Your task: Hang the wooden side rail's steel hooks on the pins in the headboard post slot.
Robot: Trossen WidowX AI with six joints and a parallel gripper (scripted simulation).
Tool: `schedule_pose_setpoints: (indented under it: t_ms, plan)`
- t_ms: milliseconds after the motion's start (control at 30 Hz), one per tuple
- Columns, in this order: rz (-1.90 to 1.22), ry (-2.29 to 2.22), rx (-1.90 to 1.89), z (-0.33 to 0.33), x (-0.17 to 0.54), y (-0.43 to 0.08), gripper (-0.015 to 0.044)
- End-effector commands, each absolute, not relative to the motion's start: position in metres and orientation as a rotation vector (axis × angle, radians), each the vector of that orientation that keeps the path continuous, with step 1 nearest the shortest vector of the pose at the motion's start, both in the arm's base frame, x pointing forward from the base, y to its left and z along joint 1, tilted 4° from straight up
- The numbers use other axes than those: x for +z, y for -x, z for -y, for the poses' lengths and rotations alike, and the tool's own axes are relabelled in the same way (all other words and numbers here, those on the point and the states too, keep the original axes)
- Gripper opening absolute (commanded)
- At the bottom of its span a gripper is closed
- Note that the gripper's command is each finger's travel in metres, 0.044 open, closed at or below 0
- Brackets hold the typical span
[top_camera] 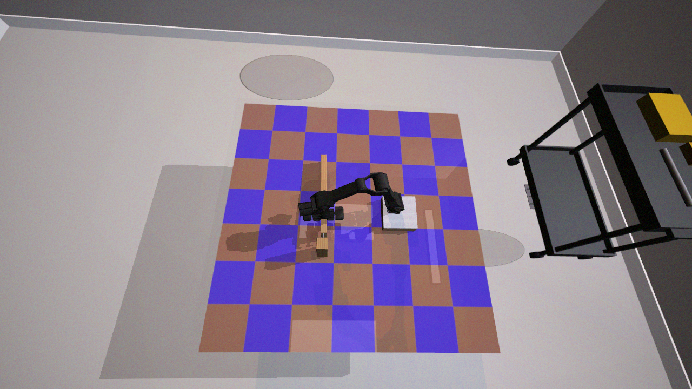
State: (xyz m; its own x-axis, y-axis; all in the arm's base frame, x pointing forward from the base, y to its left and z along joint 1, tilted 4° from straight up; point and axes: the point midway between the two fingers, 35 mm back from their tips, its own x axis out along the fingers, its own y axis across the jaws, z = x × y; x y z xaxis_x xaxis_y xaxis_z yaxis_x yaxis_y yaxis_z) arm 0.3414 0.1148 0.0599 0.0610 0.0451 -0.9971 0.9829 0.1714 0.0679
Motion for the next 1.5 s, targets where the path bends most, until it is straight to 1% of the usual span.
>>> schedule_pose_setpoints:
  t_ms: [0,1467]
  plan:
    - [-1.257,-1.15,-1.0,-0.1169,0.0653,-0.3459,0.0]
    - [-1.257,-1.15,-0.999,-0.1213,0.0661,-0.3493,0.0]
